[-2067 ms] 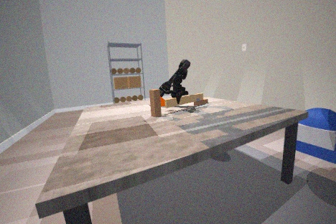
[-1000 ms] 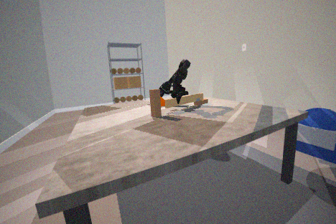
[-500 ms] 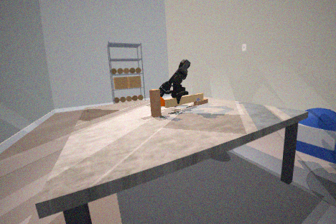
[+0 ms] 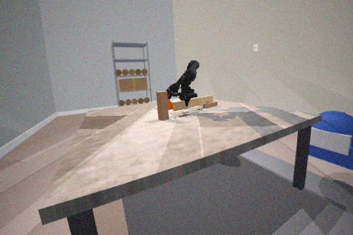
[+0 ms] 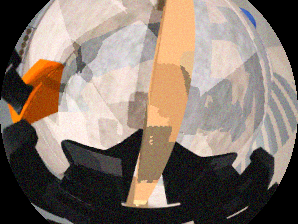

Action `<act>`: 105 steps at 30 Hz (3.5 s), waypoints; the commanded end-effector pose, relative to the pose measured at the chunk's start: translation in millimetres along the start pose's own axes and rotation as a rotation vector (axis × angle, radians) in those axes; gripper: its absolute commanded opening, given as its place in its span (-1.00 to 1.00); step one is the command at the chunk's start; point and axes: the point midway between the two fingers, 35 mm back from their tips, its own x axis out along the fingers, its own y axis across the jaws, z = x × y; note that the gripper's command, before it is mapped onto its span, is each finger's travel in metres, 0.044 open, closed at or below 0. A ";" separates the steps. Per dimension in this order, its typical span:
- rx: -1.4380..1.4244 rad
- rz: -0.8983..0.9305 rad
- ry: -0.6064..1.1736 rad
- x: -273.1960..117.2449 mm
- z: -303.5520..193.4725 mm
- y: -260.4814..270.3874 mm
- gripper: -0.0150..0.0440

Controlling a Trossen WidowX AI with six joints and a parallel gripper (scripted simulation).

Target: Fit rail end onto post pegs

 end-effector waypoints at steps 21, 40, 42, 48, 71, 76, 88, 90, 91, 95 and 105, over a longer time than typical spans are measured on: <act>-0.001 -0.008 0.001 -1.5 -0.4 -2.0 -0.49; 0.000 -0.008 0.000 -1.2 3.0 -1.3 -0.49; 0.000 -0.008 0.000 -1.0 3.0 -1.3 -0.49; 0.000 -0.008 0.000 -0.9 3.0 -1.2 -0.49; 0.000 -0.008 0.001 -1.2 -0.1 -1.2 -0.49; -0.001 -0.008 0.001 -1.2 -1.8 -1.1 -0.49; -0.001 -0.008 0.001 -1.5 -5.7 -1.1 -0.49; -0.001 -0.008 0.001 -1.7 -6.3 -1.1 -0.49; -0.001 -0.008 0.001 -1.7 -6.6 -1.2 -0.49; -0.001 -0.008 0.001 -2.0 -7.8 -1.2 -0.49; -0.001 -0.008 0.001 -1.7 -10.9 -1.4 -0.49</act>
